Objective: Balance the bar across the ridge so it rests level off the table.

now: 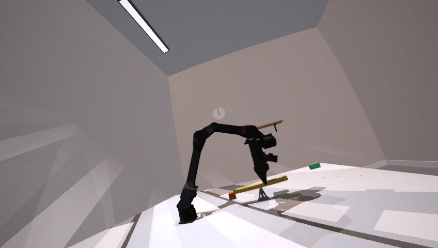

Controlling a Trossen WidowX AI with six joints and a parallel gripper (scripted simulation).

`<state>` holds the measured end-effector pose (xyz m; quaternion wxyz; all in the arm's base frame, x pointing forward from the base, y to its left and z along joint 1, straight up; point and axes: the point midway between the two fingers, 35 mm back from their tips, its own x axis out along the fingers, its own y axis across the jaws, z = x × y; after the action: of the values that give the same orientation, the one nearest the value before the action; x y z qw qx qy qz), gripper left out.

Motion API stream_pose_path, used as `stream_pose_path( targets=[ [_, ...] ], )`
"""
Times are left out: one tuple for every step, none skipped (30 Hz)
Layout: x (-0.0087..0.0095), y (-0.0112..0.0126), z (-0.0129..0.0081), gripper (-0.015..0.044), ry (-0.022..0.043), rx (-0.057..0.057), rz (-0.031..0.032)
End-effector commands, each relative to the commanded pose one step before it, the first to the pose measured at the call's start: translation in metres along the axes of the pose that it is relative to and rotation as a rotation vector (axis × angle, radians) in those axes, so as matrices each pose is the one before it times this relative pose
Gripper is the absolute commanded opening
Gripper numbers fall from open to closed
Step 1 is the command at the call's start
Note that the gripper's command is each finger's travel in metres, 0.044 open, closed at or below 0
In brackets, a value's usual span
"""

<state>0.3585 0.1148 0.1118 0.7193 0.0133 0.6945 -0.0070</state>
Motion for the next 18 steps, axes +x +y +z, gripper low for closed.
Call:
stream_pose_path(
  targets=[
    [0.00123, 0.00063, 0.00001, 0.0000, 0.00132, -0.0032, 0.00253],
    [0.00017, -0.00001, -0.00001, 0.0000, 0.00000, 0.0000, 0.00000],
    [0.00000, 0.00000, 0.00000, 0.0000, 0.00000, 0.0000, 0.00000],
    [0.00008, 0.00001, 0.00000, 0.0000, 0.00000, 0.0000, 0.00000],
    [0.00008, 0.00001, 0.00000, 0.0000, 0.00000, 0.0000, 0.00000],
    [0.00017, -0.00002, 0.00000, 0.0000, 0.00000, 0.0000, 0.00000],
    [0.00000, 0.00000, 0.00000, 0.0000, 0.00000, 0.0000, 0.00000],
    [0.00008, 0.00000, 0.00000, 0.0000, 0.00000, 0.0000, 0.00000],
    [0.00008, 0.00000, 0.00000, 0.0000, 0.00000, 0.0000, 0.00000],
    [0.00017, 0.00001, -0.00001, 0.0000, 0.00000, 0.0000, 0.00000],
    [0.00000, 0.00000, 0.00000, 0.0000, 0.00000, 0.0000, 0.00000],
    [0.00008, -0.00001, 0.00000, 0.0000, 0.00000, 0.0000, 0.00000],
    [0.00008, -0.00001, 0.00000, 0.0000, 0.00000, 0.0000, 0.00000],
    [0.00017, 0.00001, -0.00001, 0.0000, 0.00000, 0.0000, 0.00000],
    [0.00000, 0.00000, 0.00000, 0.0000, 0.00000, 0.0000, 0.00000],
    [0.00008, 0.00000, 0.00000, 0.0000, 0.00000, 0.0000, 0.00000],
    [0.00008, 0.00000, 0.00000, 0.0000, 0.00000, 0.0000, 0.00000],
    [0.00017, -0.00001, -0.00001, 0.0000, 0.00000, 0.0000, 0.00000]
  ],
)
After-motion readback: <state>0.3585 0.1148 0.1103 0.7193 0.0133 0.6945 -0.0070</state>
